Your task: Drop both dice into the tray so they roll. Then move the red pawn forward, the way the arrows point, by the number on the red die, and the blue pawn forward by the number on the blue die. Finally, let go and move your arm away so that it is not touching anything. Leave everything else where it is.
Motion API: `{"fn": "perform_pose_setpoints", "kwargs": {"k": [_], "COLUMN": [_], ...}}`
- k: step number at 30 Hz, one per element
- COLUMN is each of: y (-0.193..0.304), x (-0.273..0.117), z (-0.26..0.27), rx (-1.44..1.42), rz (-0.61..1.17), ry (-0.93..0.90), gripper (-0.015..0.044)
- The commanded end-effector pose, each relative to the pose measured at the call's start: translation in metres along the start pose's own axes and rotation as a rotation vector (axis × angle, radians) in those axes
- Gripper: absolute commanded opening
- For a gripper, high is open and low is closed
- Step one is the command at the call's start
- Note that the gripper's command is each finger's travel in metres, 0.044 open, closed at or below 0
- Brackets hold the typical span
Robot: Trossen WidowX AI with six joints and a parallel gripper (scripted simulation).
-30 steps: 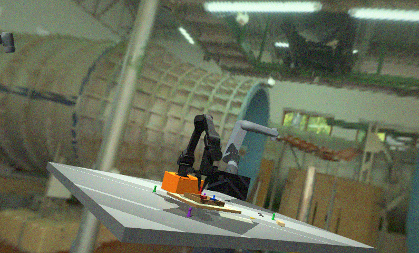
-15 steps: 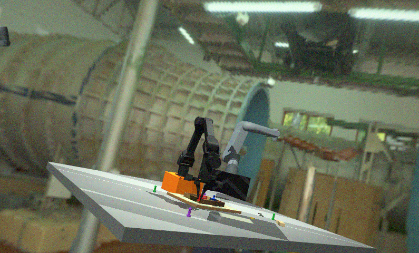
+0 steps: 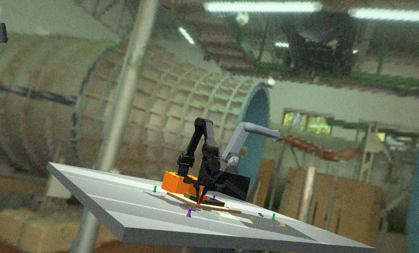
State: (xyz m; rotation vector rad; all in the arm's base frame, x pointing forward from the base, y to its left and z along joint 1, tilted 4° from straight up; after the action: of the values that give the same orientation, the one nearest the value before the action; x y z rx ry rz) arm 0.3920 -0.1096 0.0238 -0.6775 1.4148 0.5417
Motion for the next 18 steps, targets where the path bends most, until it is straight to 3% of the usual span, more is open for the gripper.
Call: {"fn": "perform_pose_setpoints", "kwargs": {"k": [1, 14, 18], "y": [-0.001, -0.001, 0.001], "x": [-0.001, -0.011, -0.047], "z": [0.0, 0.0, -0.001], "rx": [0.0, 0.001, 0.002], "rz": [-0.002, -0.001, 0.003], "ry": [-0.001, 0.0, 0.004], "gripper": [0.0105, 0.044, 0.044]}}
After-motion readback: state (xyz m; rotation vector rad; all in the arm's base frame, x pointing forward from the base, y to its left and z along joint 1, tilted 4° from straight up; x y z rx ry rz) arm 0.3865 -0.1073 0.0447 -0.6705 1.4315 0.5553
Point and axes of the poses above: the point midway between the two fingers, 35 mm back from their tips, its own x axis out along the fingers, its own z axis across the jaws, y = z × x, the point moved 3 cm from there along -x, back along the fingers, and after that the axes turned 15 degrees about x, right-handed, at the moved point
